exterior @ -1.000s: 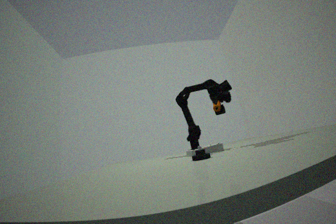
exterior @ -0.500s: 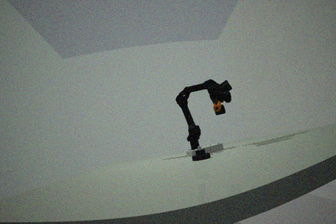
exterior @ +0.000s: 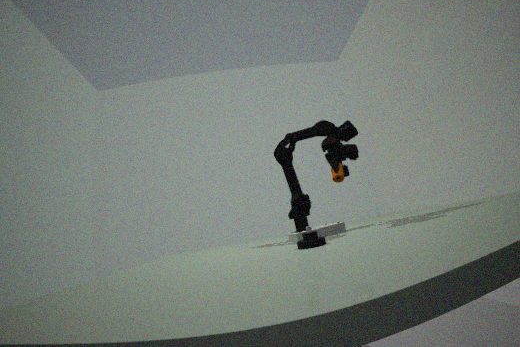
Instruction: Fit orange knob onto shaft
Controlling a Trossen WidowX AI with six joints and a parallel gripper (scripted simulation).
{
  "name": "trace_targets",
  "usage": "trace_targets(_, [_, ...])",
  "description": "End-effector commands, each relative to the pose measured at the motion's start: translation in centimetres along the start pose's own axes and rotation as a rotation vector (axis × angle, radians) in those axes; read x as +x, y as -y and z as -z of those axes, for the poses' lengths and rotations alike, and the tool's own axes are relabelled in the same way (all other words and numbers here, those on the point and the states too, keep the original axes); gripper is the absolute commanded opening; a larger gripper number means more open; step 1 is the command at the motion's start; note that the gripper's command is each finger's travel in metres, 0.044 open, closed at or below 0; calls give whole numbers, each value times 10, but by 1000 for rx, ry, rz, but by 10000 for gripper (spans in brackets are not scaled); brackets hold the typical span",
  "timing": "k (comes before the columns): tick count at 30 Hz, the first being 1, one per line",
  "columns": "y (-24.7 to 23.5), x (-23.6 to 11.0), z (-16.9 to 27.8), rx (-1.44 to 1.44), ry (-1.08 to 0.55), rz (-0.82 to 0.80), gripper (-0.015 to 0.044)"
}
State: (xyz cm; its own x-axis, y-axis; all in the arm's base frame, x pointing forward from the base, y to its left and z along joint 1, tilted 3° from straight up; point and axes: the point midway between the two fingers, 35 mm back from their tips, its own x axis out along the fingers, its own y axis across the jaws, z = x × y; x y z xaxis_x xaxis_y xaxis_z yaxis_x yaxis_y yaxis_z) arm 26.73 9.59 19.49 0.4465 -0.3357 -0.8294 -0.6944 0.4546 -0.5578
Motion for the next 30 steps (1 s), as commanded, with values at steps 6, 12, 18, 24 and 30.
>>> trace_targets(6, [-4, 18, -1, 2, 8, -200, 0])
trace_targets(12, [-7, 31, -1, 2, 8, -330, 0])
trace_targets(18, [-11, 44, -1, 1, 8, -459, 0])
trace_targets(24, [-14, 55, -1, 1, 8, -565, 0])
trace_targets(30, [-22, 72, -5, 0, 9, -567, 0])
